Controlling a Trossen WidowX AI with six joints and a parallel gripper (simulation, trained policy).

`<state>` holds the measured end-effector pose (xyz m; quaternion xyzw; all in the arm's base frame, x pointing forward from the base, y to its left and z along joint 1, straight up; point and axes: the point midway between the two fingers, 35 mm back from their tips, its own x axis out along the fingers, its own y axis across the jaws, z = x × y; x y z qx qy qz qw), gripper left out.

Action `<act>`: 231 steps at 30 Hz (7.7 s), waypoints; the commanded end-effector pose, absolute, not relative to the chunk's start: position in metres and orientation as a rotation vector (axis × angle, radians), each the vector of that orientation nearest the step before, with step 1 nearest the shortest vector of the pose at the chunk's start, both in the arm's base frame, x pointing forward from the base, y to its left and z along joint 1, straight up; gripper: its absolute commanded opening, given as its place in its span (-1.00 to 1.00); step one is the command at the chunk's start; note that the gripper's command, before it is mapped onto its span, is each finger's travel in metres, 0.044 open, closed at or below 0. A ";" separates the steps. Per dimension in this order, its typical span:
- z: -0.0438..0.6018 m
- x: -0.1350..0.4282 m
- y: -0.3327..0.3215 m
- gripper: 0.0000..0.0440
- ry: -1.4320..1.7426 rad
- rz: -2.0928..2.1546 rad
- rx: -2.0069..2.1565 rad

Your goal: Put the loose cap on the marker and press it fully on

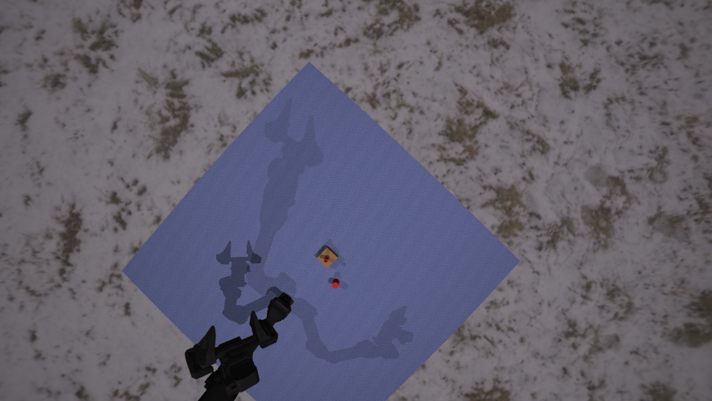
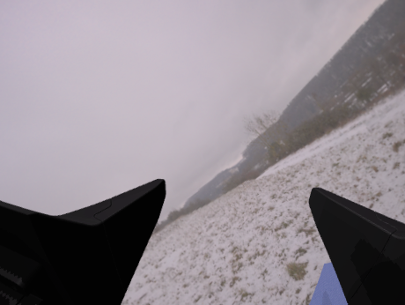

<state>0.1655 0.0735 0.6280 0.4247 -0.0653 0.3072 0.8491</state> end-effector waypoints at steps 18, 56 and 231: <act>0.572 0.198 0.076 0.25 0.087 0.541 0.888; 0.451 0.241 0.061 0.53 0.532 0.310 0.859; 0.061 0.231 -0.106 0.03 1.754 -0.364 0.441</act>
